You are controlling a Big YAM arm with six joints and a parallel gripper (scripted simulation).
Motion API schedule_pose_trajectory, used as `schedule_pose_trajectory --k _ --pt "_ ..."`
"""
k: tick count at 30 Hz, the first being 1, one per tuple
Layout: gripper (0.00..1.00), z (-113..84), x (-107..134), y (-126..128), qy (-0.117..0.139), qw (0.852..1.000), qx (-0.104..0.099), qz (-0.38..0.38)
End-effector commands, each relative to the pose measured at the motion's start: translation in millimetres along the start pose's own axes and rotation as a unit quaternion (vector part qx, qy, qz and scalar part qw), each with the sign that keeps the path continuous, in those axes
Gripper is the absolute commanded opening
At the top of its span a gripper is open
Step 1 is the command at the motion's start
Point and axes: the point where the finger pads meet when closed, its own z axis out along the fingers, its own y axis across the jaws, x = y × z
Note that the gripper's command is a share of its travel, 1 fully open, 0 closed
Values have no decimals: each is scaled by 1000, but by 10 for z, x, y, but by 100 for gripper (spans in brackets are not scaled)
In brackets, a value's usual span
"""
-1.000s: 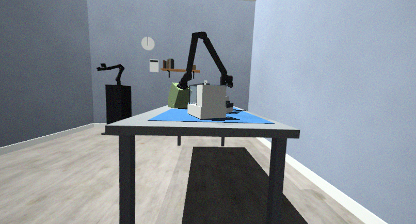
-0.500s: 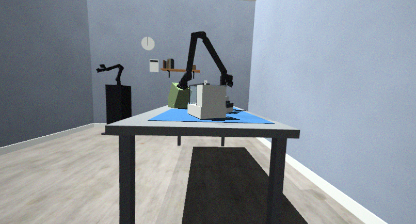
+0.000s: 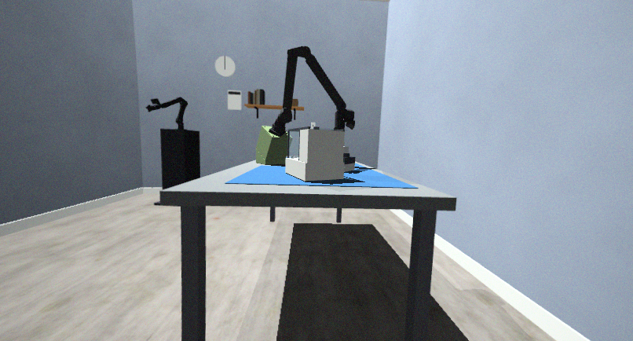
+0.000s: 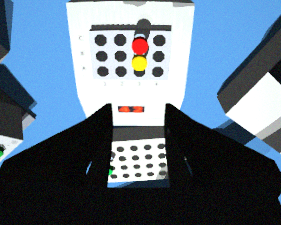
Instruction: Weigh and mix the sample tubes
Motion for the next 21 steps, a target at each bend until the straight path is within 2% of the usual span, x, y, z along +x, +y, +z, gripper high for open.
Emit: schedule_pose_trajectory --k 1,2,4,16,18,19,21 --pt "30 -209 -203 28 -22 1000 -5 11" --pt "30 -174 -164 47 -14 1000 -4 7" --pt "30 -262 -204 29 -22 1000 -5 11" --pt "30 -473 -210 28 -22 1000 -6 12" --pt "30 -473 -210 28 -22 1000 -6 12" --pt "30 -401 -153 59 -10 1000 -3 6" --pt "30 -525 -210 28 -22 1000 -6 12"
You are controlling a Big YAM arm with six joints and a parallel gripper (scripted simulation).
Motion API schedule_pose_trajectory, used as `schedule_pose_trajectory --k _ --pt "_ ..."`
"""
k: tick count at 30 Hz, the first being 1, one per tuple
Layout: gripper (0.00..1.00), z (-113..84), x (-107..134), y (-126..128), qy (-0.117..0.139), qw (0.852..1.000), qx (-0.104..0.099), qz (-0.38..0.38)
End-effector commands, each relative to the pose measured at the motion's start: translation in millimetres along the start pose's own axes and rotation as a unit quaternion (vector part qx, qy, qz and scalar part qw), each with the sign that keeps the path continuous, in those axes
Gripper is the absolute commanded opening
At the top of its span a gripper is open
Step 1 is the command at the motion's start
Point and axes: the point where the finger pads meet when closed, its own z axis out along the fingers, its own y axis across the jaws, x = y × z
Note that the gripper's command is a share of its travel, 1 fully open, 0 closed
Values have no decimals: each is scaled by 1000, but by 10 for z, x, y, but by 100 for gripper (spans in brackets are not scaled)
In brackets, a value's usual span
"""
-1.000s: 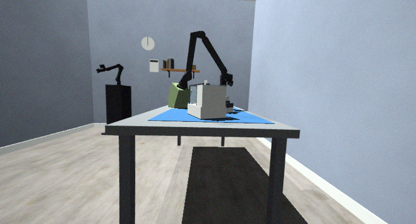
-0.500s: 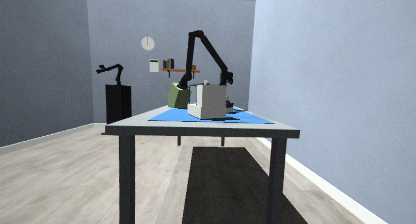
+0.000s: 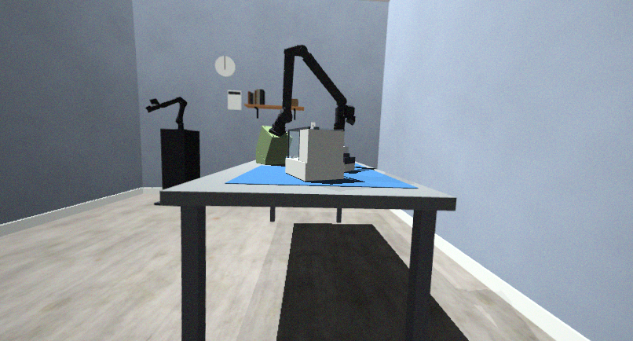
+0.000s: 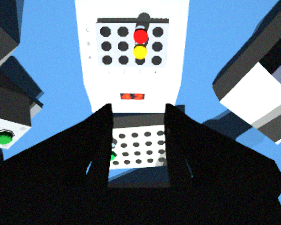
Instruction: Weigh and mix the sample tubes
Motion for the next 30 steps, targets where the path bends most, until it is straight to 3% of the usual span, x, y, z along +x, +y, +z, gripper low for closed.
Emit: schedule_pose_trajectory --k 1,12,14,15,18,30 --pt "30 -259 -200 20 -23 1000 -6 12" --pt "30 -452 -203 19 -24 1000 -7 12" --pt "30 -452 -203 19 -24 1000 -7 12" --pt "30 -373 -160 57 -11 1000 -4 6" --pt "30 -522 -204 19 -24 1000 -7 12" --pt "30 -704 -203 22 -23 1000 -7 12"
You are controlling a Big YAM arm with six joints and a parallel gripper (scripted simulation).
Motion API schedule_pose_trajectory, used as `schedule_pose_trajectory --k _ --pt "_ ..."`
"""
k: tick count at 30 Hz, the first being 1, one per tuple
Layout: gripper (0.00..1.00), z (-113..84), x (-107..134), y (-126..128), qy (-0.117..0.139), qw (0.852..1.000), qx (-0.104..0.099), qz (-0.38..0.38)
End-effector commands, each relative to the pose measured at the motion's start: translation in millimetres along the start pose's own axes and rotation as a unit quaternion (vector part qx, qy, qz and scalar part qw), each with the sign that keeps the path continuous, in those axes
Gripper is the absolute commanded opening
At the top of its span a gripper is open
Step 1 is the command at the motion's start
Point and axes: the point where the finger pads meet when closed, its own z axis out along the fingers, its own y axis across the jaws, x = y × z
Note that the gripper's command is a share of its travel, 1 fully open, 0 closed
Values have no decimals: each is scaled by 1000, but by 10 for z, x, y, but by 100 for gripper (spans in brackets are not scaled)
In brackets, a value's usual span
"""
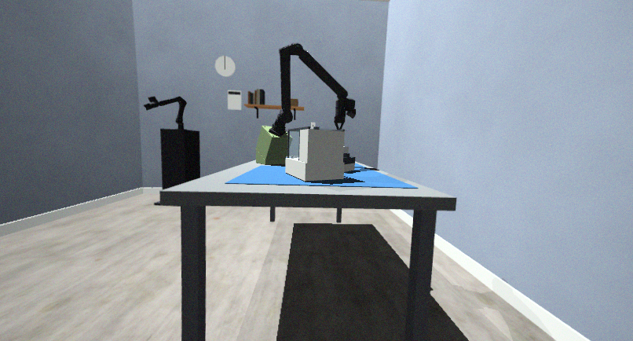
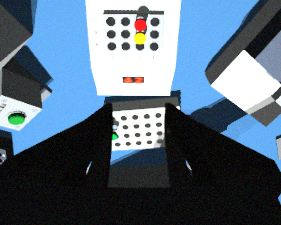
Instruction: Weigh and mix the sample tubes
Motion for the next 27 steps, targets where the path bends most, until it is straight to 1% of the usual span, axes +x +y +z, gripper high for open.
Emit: schedule_pose_trajectory --k 1,2,4,5,13,19,20,23,25,26,27 --pt "30 -234 -186 22 -22 1000 -7 12" --pt "30 -184 -167 52 -13 1000 -5 8" --pt "30 -291 -188 20 -23 1000 -7 13" --pt "30 -313 -189 17 -23 1000 -7 13" --pt "30 -452 -189 17 -23 1000 -8 13" --pt "30 -489 -179 31 -19 1000 -7 11" --pt "30 -537 -188 17 -23 1000 -8 13" --pt "30 -590 -188 16 -24 1000 -8 14" --pt "30 -598 -186 15 -24 1000 -9 14" --pt "30 -560 -180 34 -19 1000 -7 11" --pt "30 -442 -100 10 -8 1000 -3 8"
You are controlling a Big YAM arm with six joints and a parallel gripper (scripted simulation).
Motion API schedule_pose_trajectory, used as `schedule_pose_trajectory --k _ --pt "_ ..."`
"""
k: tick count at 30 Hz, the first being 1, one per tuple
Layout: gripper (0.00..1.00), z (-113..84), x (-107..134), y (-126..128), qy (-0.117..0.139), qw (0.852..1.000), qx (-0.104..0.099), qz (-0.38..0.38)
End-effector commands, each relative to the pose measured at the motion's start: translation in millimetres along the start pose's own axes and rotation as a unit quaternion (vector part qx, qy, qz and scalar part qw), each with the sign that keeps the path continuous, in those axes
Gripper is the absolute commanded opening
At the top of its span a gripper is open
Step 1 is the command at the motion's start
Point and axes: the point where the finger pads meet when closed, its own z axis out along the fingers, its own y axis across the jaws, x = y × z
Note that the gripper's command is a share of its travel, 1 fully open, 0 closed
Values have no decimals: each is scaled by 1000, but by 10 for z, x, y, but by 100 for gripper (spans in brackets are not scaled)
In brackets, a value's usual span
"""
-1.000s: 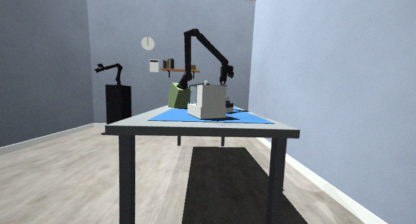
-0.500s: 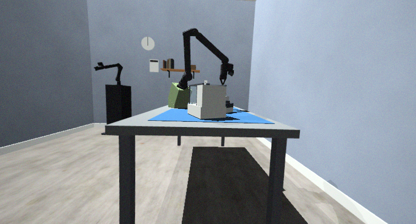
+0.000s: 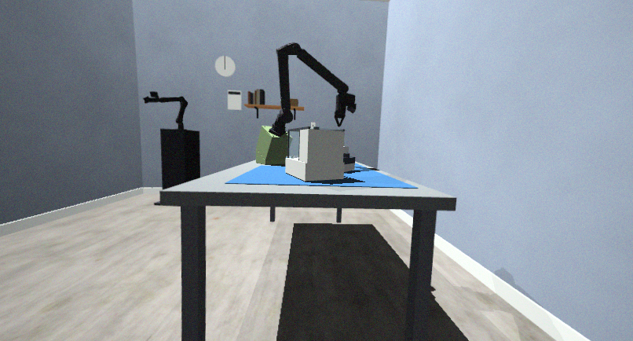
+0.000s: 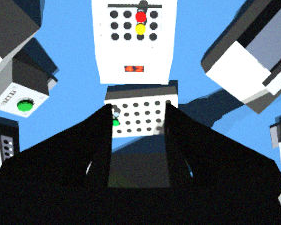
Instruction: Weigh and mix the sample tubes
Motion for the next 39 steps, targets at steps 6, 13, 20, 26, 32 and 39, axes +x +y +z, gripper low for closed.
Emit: schedule_pose_trajectory --k 6,13,20,26,32,39 --pt "30 -100 -99 1 -10 1000 -3 8" --pt "30 -100 -99 1 -10 1000 -3 8" --pt "30 -100 -99 1 -10 1000 -3 8" --pt "30 -100 -99 1 -10 1000 -3 8" --pt "30 -100 -99 1 -10 1000 -3 8" --pt "30 -41 42 -220 -5 1000 -1 -7"
